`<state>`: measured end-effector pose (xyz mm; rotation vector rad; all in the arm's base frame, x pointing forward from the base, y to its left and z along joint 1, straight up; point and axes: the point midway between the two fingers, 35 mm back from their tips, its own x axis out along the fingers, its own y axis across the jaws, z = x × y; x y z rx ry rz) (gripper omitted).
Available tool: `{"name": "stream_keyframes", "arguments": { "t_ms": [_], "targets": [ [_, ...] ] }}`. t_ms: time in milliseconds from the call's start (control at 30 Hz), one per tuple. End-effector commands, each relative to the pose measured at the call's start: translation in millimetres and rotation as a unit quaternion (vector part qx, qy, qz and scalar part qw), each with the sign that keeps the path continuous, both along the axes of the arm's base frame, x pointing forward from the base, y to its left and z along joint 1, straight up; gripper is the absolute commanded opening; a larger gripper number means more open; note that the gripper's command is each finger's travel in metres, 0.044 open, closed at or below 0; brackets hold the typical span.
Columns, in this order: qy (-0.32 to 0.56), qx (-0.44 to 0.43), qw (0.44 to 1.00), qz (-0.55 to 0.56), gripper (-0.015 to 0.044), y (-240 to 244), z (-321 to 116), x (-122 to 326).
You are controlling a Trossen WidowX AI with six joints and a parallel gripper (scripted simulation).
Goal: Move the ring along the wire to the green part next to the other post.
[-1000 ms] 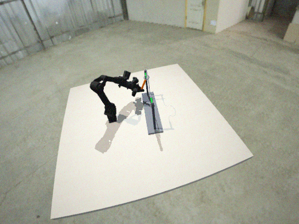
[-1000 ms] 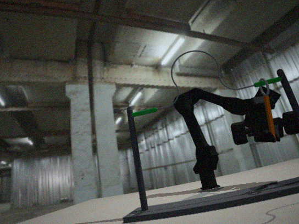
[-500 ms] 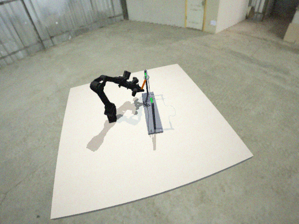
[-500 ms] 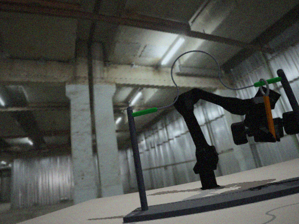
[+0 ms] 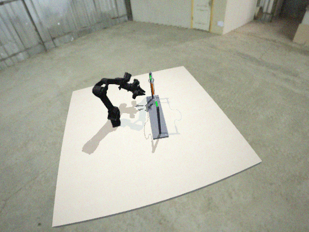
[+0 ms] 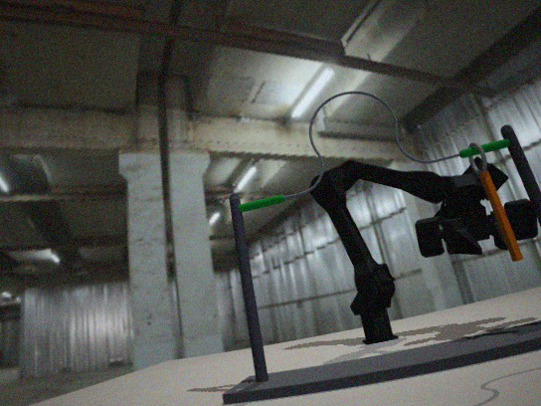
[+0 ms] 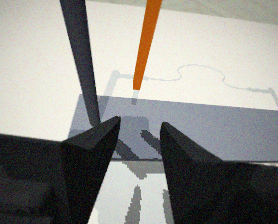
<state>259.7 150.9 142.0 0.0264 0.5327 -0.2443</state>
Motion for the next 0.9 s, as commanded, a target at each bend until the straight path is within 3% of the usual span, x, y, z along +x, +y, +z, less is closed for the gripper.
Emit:
{"name": "stream_keyframes", "arguments": {
  "t_ms": [0, 867],
  "targets": [
    [-0.006, 0.003, 1.0, -0.001, 0.016, 3.3, 11.8, -12.2],
    [-0.007, 0.003, 1.0, -0.001, 0.016, 3.5, 13.1, -14.4]
  ]
}}
